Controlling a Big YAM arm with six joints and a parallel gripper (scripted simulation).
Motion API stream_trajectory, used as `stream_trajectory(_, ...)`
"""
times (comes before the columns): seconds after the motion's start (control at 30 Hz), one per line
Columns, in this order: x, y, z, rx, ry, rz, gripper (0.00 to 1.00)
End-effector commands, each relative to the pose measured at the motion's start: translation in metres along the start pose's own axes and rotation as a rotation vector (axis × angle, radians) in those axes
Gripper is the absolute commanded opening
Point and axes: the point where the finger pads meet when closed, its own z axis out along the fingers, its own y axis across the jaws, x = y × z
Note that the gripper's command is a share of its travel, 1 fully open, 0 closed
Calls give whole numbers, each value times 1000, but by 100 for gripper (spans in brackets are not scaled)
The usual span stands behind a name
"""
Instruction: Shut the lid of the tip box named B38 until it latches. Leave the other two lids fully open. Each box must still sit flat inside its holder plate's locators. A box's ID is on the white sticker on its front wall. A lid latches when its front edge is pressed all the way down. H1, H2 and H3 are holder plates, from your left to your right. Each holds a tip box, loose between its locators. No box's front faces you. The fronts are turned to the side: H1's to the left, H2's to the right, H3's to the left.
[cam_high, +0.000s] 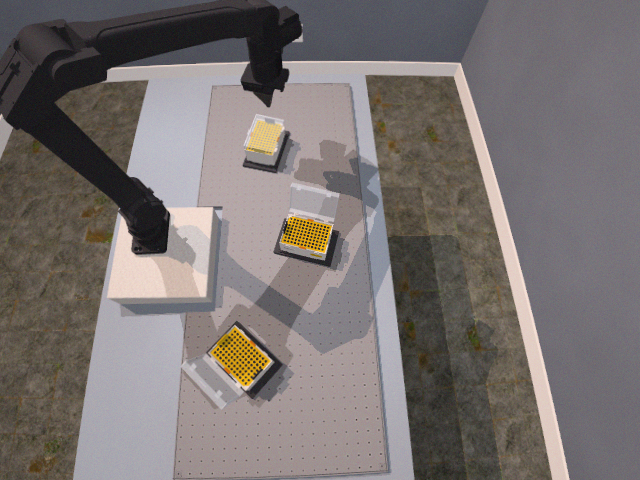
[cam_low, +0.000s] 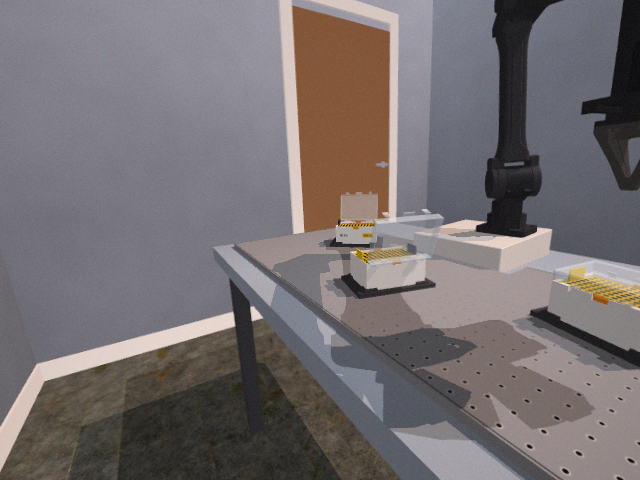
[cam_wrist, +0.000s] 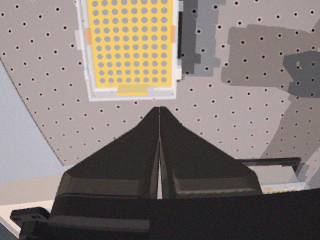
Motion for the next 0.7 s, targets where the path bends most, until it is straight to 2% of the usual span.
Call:
stream_trajectory(0.0, -18, -4, -29, 32, -50, 1, 0)
stream_trajectory(0.03, -8, 2, -11, 9, -10, -1, 0)
stream_trajectory(0.1, -5, 5, -3, 1, 3, -1, 0)
stream_trajectory(0.17, -5, 5, -3, 1, 3, -1, 0)
stream_trajectory(0.2, -19, -5, -31, 37, -59, 2, 0)
stream_trajectory(0.23, -19, -5, -32, 38, -61, 2, 0)
stream_trajectory(0.3, -19, -4, -30, 36, -57, 2, 0)
stream_trajectory(0.33, -10, -4, -15, 18, -29, 1, 0)
stream_trajectory(0.67, -10, -4, -15, 18, -29, 1, 0)
